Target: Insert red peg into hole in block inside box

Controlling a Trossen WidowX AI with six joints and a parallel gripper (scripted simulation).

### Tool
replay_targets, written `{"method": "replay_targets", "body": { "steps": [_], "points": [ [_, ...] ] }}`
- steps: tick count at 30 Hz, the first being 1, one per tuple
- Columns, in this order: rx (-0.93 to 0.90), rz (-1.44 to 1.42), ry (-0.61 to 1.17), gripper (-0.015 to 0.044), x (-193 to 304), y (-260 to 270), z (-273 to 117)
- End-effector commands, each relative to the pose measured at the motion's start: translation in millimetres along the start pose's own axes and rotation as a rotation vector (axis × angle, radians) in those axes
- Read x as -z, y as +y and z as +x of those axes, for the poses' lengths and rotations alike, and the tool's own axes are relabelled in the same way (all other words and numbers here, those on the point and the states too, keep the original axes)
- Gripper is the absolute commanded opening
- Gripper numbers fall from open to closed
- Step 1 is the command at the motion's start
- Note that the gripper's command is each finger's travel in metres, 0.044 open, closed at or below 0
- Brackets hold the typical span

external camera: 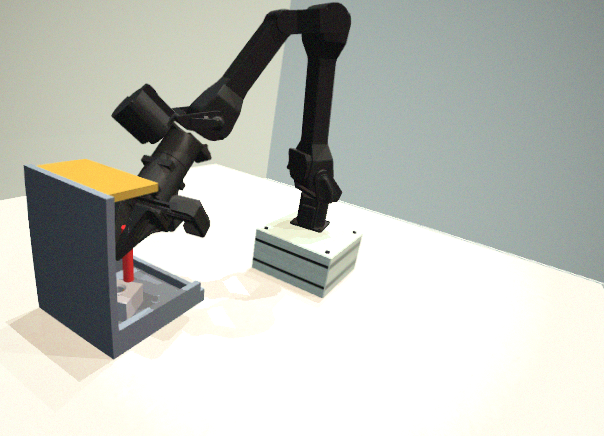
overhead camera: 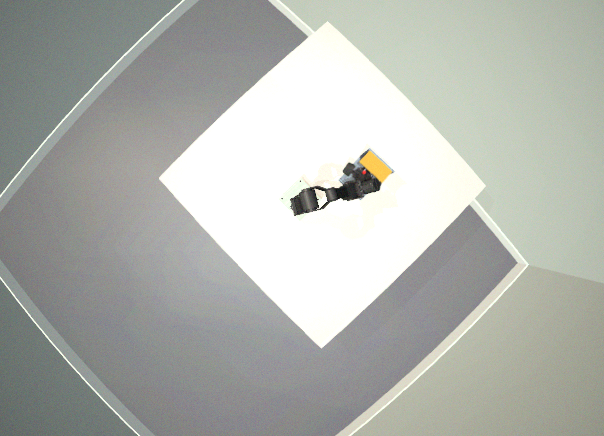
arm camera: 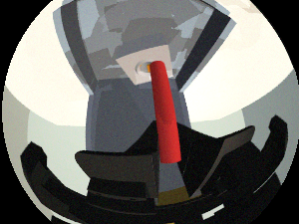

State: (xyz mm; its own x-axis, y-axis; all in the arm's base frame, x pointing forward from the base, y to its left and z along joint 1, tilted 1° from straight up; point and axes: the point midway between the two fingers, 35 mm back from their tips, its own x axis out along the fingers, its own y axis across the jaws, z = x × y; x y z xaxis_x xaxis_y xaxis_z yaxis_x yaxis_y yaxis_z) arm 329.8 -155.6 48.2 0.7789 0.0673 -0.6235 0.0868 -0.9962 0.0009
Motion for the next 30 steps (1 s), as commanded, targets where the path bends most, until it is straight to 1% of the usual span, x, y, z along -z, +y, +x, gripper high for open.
{"method": "replay_targets", "body": {
  "steps": [1,30],
  "points": [
    [-0.005,-0.001,0.004,0.0000,3.3,2.0,1.6],
    [-0.005,-0.001,0.005,0.0000,9.4,5.9,8.4]
  ]
}}
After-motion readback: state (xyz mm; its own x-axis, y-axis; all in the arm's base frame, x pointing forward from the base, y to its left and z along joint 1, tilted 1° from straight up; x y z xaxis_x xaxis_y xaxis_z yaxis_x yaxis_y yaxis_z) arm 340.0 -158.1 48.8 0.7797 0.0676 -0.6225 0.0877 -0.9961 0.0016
